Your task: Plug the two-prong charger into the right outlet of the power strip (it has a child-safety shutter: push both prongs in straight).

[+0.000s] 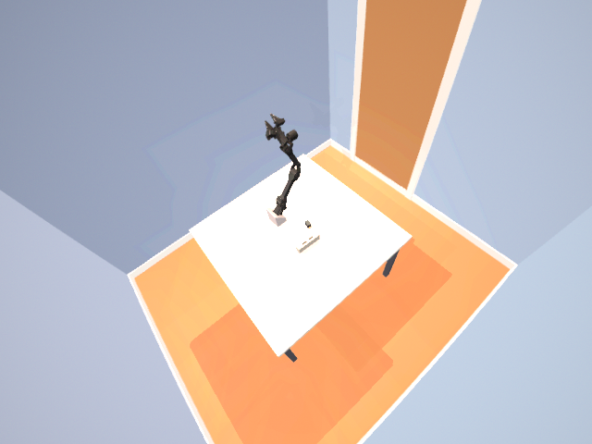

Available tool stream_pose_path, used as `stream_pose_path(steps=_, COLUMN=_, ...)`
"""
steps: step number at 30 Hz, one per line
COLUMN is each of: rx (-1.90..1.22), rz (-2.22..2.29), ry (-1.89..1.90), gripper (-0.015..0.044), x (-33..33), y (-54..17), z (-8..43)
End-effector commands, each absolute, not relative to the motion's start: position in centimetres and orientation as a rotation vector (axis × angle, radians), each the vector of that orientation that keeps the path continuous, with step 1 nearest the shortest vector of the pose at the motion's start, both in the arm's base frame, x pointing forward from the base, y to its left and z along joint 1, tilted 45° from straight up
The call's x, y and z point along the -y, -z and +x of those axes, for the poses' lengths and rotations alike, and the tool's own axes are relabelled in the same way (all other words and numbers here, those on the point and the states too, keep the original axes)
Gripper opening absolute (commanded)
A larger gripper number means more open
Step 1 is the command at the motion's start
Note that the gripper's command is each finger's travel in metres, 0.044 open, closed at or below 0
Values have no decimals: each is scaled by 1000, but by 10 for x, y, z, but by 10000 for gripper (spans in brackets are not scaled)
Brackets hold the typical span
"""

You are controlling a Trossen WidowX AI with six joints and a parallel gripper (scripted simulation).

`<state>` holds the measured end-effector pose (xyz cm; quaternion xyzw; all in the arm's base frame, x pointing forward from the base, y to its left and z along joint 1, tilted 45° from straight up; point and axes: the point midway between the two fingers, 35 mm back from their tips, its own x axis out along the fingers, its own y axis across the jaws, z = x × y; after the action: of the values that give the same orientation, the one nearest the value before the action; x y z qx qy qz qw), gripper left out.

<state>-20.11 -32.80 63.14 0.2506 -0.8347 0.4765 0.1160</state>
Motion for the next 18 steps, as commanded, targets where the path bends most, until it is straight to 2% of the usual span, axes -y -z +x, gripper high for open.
stream_pose_path(steps=1, rx=2445, rz=737, ry=-1396, gripper=426, x=329, y=-631, z=-201)
stream_pose_path(steps=2, rx=2446, rz=746, ry=-1399, gripper=440, x=330, y=-630, z=-200)
stream_pose_path(steps=18, rx=2509, rz=1335, ry=-1556, gripper=440, x=417, y=-573, z=-121)
